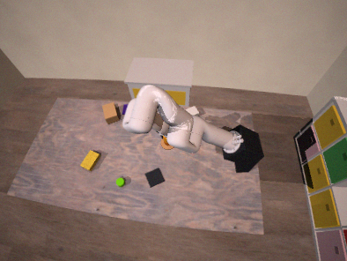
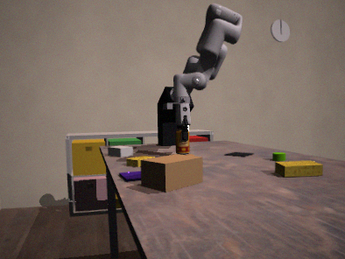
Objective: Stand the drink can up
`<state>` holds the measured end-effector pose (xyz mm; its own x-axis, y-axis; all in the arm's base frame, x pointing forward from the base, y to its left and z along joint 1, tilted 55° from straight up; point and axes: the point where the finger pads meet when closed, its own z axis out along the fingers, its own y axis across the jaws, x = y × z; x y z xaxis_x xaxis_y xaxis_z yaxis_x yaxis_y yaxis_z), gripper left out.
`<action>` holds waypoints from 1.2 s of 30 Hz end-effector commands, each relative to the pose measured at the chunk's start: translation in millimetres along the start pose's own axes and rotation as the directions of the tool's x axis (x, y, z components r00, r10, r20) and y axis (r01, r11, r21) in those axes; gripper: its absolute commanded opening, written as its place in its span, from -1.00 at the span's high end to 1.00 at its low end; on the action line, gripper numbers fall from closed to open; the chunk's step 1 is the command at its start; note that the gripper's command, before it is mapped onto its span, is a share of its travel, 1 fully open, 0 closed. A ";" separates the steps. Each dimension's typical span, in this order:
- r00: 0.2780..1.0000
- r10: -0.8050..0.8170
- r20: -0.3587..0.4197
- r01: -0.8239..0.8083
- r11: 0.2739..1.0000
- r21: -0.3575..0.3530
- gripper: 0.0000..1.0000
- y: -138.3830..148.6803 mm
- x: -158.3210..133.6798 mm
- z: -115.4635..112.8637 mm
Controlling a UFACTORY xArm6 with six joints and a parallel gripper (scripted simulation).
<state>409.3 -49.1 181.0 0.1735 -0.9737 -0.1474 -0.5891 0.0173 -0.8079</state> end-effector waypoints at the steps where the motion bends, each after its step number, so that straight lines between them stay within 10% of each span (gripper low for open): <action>1: 1.000 -0.001 -0.002 0.001 1.000 0.003 1.00 -0.6 0.4 2.8; 12: 1.000 -0.001 -0.002 0.001 1.000 0.003 1.00 -0.6 0.4 2.8; 13: 1.000 -0.001 -0.002 0.001 1.000 0.003 -1.00 -0.6 0.4 2.8; 36: 1.000 -0.001 -0.002 0.001 1.000 0.003 -1.00 -0.6 0.4 2.8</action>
<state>411.9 -48.6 179.3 0.1729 -0.9740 -0.1465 -0.5877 0.0174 -0.8089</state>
